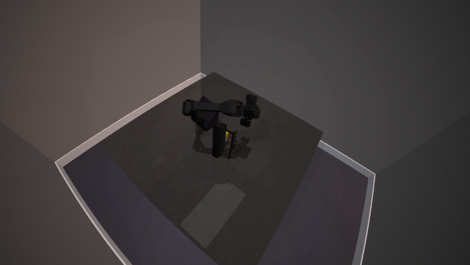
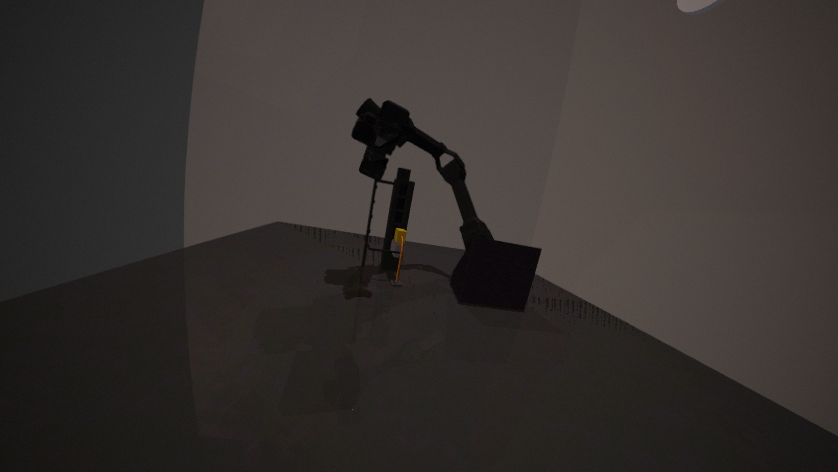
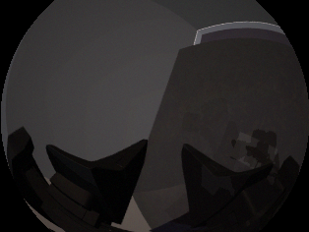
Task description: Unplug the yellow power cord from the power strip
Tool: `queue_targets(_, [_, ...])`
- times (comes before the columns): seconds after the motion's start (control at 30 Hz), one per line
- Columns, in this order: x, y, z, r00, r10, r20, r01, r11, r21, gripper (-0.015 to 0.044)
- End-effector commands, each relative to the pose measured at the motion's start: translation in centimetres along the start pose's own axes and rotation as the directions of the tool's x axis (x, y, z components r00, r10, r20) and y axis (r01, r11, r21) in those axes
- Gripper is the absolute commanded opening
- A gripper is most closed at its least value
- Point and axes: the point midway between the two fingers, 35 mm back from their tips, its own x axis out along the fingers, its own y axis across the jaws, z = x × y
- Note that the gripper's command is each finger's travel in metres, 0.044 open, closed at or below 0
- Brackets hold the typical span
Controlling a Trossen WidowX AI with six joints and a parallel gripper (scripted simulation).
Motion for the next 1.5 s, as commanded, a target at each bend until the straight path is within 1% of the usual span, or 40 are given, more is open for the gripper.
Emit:
queue_targets(0.0, [2.7,-5.0,-5.6,0.931,-0.327,-0.162,0.221,0.859,-0.461,0.0160])
queue_targets(0.1, [3.0,-7.5,-8.2,0.848,-0.480,-0.224,0.217,0.701,-0.680,0.0160])
queue_targets(0.17, [2.8,-9.2,-9.8,0.774,-0.579,-0.254,0.163,0.571,-0.804,0.0160])
queue_targets(0.27, [2.0,-11.7,-12.1,0.636,-0.720,-0.277,-0.004,0.357,-0.934,0.0160])
queue_targets(0.33, [1.1,-13.2,-13.3,0.533,-0.801,-0.273,-0.162,0.220,-0.962,0.0160])
queue_targets(0.37, [0.8,-13.6,-13.7,0.501,-0.823,-0.269,-0.216,0.182,-0.959,0.0160])
queue_targets(0.43, [0.7,-13.7,-13.8,0.487,-0.832,-0.266,-0.238,0.167,-0.957,0.0160])
queue_targets(0.93, [0.7,-13.8,-13.7,0.487,-0.832,-0.266,-0.238,0.167,-0.957,0.0160])
queue_targets(1.47, [-1.5,-15.1,-13.4,0.487,-0.832,-0.266,-0.238,0.167,-0.957,0.0160])
